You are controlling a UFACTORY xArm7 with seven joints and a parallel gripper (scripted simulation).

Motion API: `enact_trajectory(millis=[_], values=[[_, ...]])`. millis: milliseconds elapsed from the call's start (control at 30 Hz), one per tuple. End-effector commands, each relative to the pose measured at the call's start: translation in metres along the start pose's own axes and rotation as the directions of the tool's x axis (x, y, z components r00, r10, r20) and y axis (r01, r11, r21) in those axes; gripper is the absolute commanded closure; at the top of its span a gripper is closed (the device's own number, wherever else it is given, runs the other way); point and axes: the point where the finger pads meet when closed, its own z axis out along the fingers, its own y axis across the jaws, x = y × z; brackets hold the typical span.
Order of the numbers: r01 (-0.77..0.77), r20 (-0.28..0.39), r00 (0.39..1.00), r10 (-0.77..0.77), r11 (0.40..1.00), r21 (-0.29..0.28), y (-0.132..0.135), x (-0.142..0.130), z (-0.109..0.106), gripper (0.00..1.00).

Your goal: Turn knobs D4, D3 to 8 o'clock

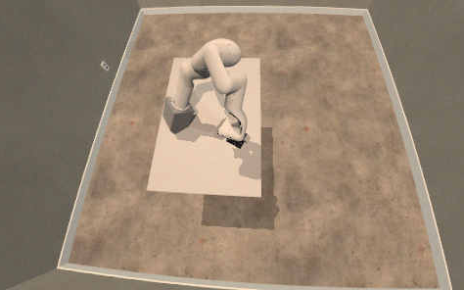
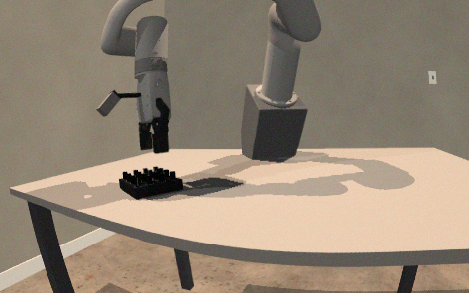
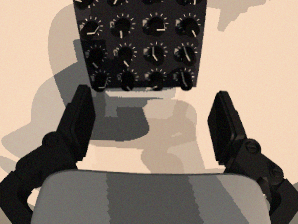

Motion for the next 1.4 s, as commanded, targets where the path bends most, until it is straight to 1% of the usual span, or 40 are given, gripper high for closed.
enact_trajectory(millis=[0, 533, 1367], values=[[0.000, -0.005, 1.000, 0.000, 1.000, -0.001, 0.001, -0.007, -0.001, 0.00], [0.000, -0.005, 1.000, 0.000, 1.000, -0.001, 0.003, -0.028, -0.001, 0.00], [0.000, -0.004, 1.000, 0.000, 1.000, -0.001, 0.003, -0.030, -0.001, 0.00]])
